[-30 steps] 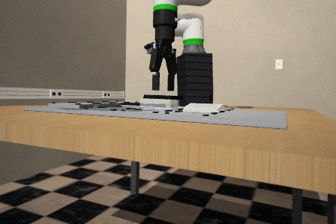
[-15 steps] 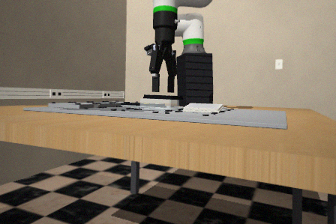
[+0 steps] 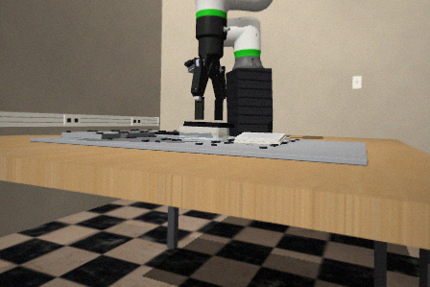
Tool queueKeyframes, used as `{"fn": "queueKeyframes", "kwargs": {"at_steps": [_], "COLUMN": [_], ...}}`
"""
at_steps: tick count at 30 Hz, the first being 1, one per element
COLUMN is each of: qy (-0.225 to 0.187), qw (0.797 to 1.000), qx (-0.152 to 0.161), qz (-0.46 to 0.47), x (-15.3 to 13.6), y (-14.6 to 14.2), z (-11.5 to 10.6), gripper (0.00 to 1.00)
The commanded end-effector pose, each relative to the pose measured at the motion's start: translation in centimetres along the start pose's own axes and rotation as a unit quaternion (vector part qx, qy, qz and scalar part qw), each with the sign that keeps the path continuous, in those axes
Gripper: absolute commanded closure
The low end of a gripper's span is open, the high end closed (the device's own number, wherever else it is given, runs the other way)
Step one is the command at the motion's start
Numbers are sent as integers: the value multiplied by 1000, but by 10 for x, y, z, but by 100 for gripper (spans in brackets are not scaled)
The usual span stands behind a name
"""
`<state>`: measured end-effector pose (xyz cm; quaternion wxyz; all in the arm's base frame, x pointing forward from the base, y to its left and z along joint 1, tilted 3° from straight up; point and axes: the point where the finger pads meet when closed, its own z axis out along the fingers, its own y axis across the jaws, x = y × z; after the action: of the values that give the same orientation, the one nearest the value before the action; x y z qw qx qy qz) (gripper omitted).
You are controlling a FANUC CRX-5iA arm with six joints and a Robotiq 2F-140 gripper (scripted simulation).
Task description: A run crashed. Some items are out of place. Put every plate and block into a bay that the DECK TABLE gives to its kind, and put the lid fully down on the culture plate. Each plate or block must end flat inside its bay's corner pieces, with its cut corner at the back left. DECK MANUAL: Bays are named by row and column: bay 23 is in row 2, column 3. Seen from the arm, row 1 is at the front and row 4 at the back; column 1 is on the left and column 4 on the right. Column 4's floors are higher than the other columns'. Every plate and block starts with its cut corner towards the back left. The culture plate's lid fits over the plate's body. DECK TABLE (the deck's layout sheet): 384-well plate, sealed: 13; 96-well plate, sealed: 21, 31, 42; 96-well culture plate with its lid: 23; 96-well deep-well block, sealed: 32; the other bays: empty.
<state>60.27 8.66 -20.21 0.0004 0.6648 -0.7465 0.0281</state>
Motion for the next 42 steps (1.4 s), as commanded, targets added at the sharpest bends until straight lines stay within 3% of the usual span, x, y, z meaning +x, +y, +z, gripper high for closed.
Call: {"fn": "queueKeyframes", "kwargs": {"at_steps": [1, 11, 42], "qy": [0, 0, 0], "qw": [1000, 1000, 1000], "qx": [1, 1, 1], "qz": [0, 0, 0], "x": [0, 0, 0], "y": [-1, -1, -1], "z": [3, 14, 14], "gripper": [30, 30, 38]}}
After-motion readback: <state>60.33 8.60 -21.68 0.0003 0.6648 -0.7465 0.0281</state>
